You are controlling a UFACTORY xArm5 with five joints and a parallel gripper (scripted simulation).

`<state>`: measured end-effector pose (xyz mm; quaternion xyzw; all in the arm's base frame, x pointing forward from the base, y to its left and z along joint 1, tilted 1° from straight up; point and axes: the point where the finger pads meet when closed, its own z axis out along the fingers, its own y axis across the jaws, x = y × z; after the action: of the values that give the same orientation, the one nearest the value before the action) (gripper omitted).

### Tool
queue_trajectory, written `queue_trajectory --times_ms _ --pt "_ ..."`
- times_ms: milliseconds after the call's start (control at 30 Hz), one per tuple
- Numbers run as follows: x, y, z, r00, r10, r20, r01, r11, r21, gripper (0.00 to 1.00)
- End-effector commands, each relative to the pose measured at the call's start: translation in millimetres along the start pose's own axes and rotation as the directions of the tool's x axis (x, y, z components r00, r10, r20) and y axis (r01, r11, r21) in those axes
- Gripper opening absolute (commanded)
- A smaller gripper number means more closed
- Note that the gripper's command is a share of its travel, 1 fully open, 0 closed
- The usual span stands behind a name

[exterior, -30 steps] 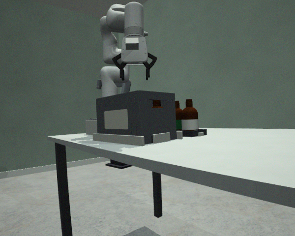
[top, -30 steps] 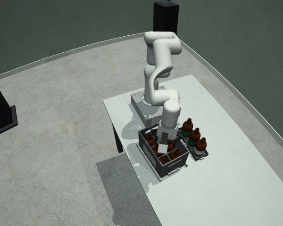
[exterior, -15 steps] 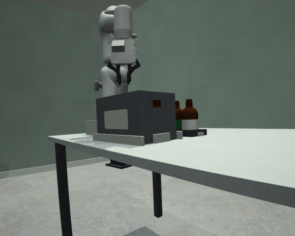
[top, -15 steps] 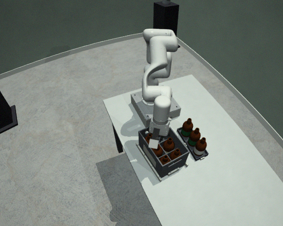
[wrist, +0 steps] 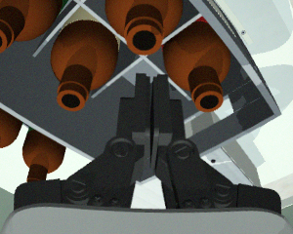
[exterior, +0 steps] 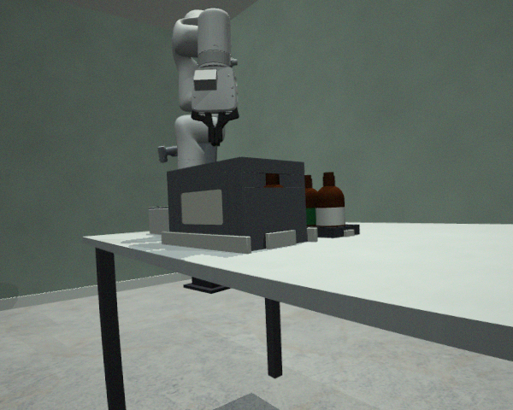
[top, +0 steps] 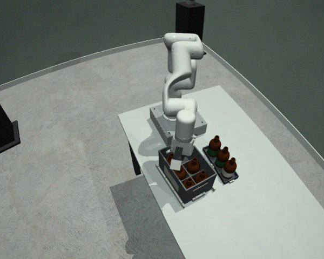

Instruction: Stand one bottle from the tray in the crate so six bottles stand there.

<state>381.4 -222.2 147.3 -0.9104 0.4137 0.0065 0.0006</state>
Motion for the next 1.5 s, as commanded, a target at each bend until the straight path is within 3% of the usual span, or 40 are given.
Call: queue_trajectory --times_ms 0,333,433,533,600,667,700,800,967,1000,1067,1467 --pt "1 0 -1.5 1.000 0.000 -0.004 0.000 1.000 0.001 0.00" --pt "1 -1 -1.5 1.000 0.000 -0.004 0.000 1.000 0.001 0.00" --pt "-7 -21 -2.0 1.000 0.009 -0.005 -0.009 1.000 0.001 0.00" --pt "-37 -76 -3.5 0.999 0.034 -0.008 -0.034 0.999 0.002 0.00" --pt "-53 -95 -3.9 0.998 0.058 -0.011 -0.058 0.998 0.004 0.00" --pt "-53 -95 -3.9 0.998 0.058 -0.011 -0.058 0.998 0.004 0.00" --pt "-81 -132 -4.8 0.998 0.070 -0.012 -0.069 0.998 0.005 0.00" --pt "-103 -146 -4.8 0.995 0.100 -0.014 -0.099 0.995 0.009 0.00" --pt "-157 -196 -6.3 0.993 0.115 -0.014 -0.115 0.993 0.011 0.00" --pt "-168 -206 -6.7 0.993 0.115 -0.014 -0.115 0.993 0.011 0.65" --pt "-181 -220 -7.3 0.993 0.115 -0.014 -0.115 0.993 0.011 0.65" --pt "-181 -220 -7.3 0.993 0.115 -0.014 -0.115 0.993 0.011 0.65"
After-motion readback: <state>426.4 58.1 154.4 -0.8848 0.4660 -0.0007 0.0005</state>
